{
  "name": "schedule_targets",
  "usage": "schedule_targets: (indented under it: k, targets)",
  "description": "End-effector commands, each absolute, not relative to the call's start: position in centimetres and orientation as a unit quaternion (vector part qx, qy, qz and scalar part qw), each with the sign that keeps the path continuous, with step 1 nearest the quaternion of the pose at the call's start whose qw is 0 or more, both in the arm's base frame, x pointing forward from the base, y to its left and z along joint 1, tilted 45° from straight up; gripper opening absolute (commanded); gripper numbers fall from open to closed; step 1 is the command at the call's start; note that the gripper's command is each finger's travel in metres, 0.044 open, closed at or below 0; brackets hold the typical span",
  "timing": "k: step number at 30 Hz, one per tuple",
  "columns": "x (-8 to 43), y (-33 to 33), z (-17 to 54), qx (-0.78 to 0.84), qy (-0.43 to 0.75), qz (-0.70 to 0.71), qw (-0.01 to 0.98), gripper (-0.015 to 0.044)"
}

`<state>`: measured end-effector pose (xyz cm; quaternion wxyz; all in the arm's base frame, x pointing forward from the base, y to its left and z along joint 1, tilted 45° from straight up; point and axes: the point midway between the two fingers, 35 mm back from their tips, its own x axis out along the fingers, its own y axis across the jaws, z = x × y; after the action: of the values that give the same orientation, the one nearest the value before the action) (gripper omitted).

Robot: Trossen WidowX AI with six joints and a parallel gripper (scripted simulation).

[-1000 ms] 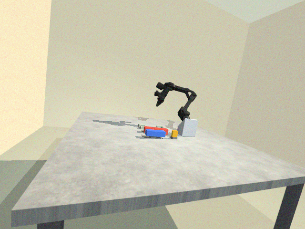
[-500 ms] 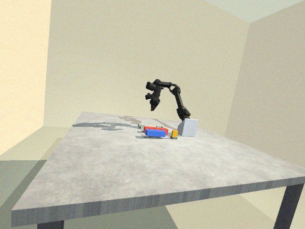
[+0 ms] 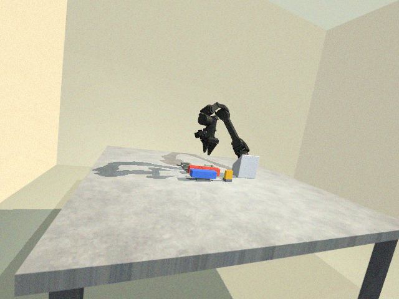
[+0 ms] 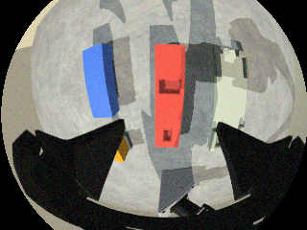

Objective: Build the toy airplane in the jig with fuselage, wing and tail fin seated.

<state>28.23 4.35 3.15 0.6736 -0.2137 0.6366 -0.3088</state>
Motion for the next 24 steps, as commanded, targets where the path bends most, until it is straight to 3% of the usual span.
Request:
schedule_targets:
  k: [1,24]
  targets:
    - [28.1,2.0,0.4,-0.217,0.638,-0.314,0.669,0.044]
    - [28.0,-0.9,-2.5,-0.217,0.637,-0.314,0.669,0.044]
